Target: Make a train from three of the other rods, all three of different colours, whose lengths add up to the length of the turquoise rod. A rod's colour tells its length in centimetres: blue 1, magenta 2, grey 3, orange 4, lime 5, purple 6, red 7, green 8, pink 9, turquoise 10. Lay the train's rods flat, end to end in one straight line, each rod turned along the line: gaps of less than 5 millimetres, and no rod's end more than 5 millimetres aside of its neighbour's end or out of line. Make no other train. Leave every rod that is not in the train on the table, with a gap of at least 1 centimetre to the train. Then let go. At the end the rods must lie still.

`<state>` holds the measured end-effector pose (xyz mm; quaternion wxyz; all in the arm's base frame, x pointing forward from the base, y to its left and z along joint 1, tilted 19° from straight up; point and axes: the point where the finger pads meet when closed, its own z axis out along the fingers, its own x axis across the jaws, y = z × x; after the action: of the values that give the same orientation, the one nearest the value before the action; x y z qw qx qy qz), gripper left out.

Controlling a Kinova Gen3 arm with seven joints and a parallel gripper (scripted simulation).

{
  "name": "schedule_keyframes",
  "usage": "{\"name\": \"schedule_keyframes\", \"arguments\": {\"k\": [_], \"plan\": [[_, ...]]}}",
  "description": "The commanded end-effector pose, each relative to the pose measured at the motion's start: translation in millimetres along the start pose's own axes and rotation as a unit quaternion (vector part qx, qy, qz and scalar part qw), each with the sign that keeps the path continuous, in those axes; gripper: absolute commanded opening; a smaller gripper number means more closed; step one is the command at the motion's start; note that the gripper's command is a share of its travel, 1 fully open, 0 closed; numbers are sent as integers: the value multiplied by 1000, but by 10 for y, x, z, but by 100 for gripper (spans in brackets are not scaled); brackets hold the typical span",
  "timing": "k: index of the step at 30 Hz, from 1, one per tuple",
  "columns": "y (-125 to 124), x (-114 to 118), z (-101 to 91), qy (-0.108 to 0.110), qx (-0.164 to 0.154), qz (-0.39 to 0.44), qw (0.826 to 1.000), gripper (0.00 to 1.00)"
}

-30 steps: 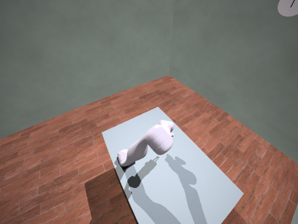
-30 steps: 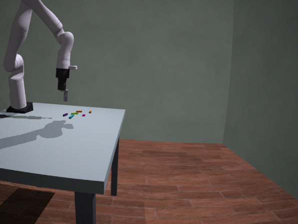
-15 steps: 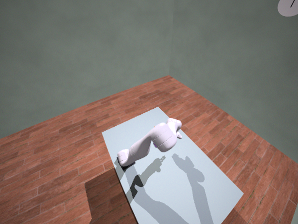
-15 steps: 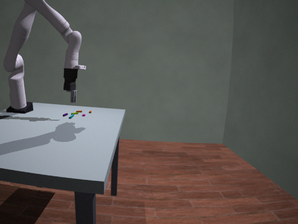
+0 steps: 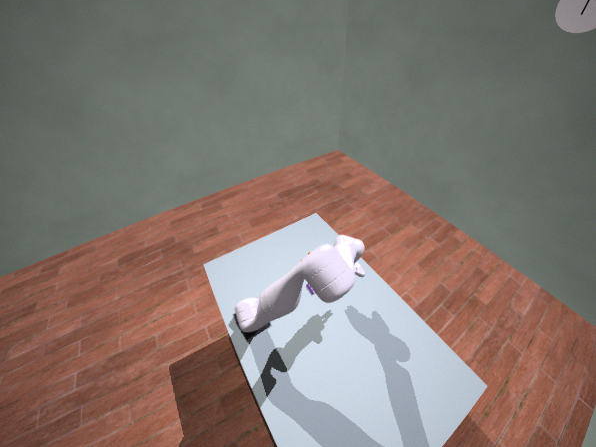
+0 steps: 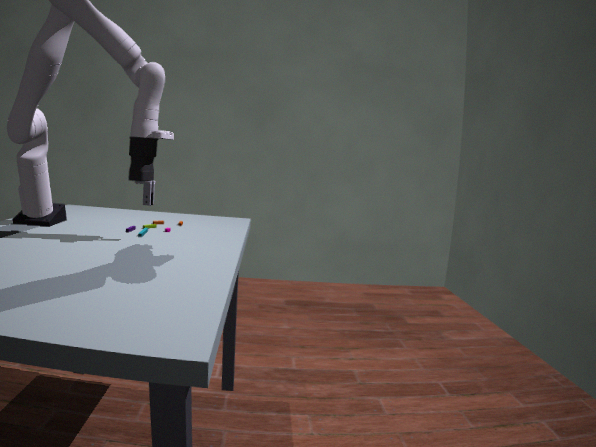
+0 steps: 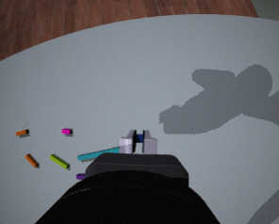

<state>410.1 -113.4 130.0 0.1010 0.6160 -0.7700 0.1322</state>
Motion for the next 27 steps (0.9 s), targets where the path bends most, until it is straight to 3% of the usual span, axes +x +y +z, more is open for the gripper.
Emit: {"name": "schedule_keyframes", "arguments": {"k": [1,14,27], "plan": [[-5,-2,-5,0,1,0,1000,24],[-5,-3,214,0,1,0,1000,24],[-7,-5,754,0,1,0,1000,24]]}}
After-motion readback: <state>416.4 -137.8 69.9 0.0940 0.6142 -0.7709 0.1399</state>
